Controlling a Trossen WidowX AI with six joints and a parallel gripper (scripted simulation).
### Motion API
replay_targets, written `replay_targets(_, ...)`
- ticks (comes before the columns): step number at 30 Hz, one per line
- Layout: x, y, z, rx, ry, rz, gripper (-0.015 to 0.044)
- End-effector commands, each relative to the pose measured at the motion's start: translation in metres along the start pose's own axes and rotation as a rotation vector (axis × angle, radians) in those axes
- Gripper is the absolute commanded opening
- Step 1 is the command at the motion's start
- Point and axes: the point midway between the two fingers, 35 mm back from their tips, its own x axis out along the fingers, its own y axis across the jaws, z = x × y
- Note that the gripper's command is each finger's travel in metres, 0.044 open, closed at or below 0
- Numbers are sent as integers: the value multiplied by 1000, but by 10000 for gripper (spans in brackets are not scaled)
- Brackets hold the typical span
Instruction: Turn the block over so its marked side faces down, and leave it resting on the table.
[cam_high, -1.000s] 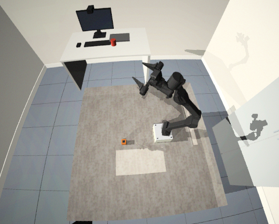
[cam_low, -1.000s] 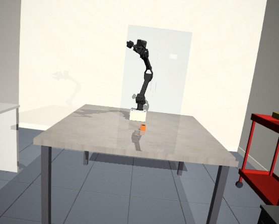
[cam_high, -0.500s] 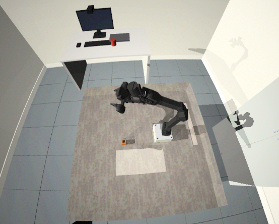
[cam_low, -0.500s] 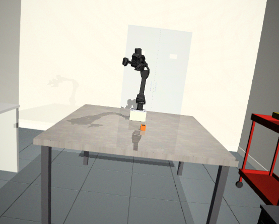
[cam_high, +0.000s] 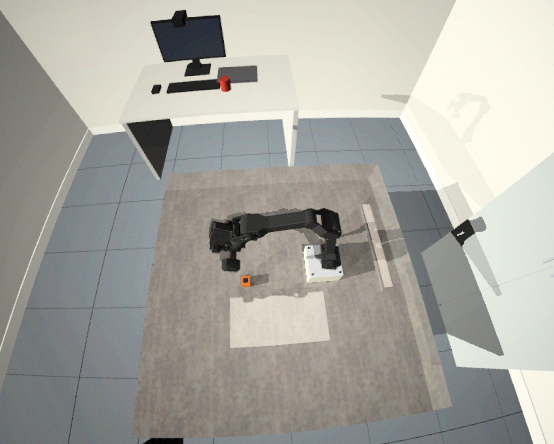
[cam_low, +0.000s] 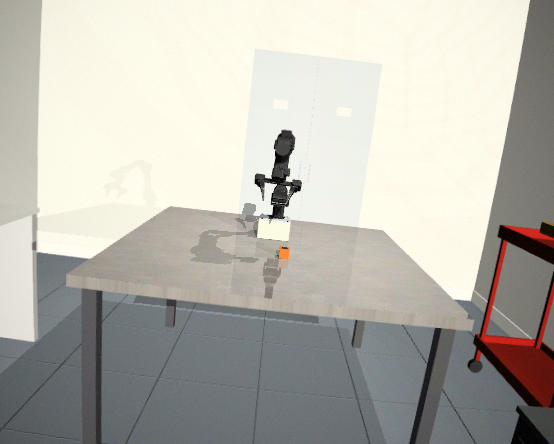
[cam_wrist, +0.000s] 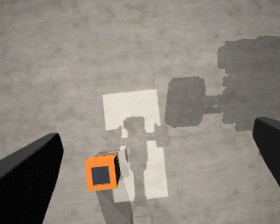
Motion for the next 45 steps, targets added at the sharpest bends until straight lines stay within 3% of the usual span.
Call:
replay_targets(1, 48, 32, -46, -9, 231, 43, 440)
replay_targets(7, 84, 62, -101, -20, 484, 56, 440)
replay_targets(12, 88, 63, -101, -20, 484, 57, 440)
replay_targets(16, 116, 66, -115, -20, 484, 57, 440)
replay_targets(45, 151, 69, -132, -20, 484, 57, 440)
